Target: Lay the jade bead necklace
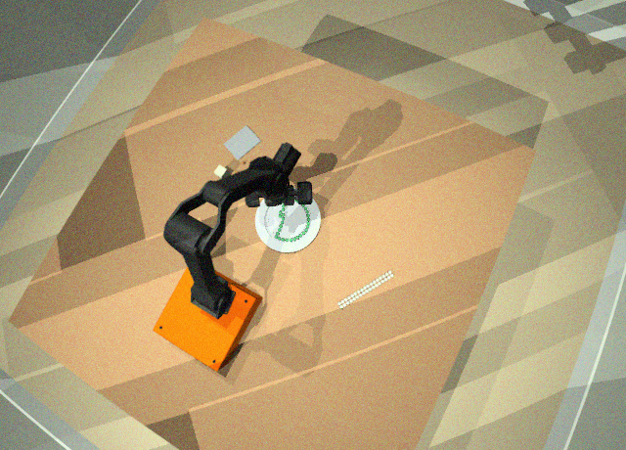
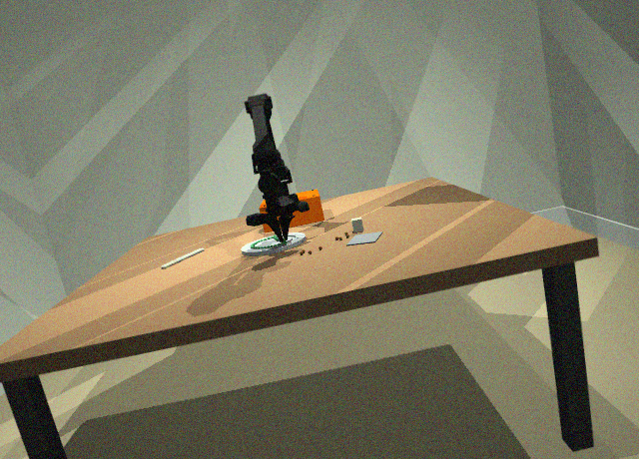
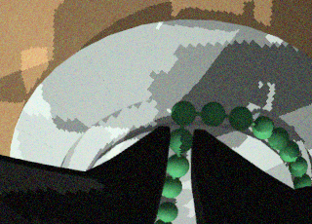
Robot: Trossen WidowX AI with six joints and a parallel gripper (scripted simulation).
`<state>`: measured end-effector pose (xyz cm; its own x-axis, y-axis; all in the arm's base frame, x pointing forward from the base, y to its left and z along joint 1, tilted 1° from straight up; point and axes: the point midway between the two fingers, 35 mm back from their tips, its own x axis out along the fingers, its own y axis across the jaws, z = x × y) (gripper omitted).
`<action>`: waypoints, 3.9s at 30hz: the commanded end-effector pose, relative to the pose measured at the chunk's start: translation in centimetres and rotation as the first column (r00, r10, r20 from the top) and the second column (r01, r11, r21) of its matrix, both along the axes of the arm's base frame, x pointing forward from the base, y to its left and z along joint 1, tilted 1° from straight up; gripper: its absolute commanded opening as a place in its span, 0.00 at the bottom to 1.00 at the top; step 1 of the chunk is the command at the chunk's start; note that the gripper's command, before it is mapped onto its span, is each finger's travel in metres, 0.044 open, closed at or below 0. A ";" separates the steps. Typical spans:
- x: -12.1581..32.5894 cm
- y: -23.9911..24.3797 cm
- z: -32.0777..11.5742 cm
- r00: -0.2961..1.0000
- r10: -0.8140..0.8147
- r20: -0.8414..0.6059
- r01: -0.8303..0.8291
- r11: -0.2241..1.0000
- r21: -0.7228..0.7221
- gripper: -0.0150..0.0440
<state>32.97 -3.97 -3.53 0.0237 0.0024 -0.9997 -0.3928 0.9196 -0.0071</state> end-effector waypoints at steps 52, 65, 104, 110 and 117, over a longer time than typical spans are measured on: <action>0.3 1.4 0.3 1.000 0.008 0.002 -0.008 1.000 0.001 0.88; 0.2 1.4 0.6 1.000 0.005 -0.003 -0.005 1.000 0.003 1.00; -0.5 0.8 1.3 0.983 0.185 0.002 -0.185 0.983 -0.003 0.46; -0.6 0.8 0.3 0.982 0.187 -0.002 -0.187 0.982 -0.002 0.46; -0.7 0.8 -0.2 0.982 0.189 -0.003 -0.189 0.982 -0.001 0.46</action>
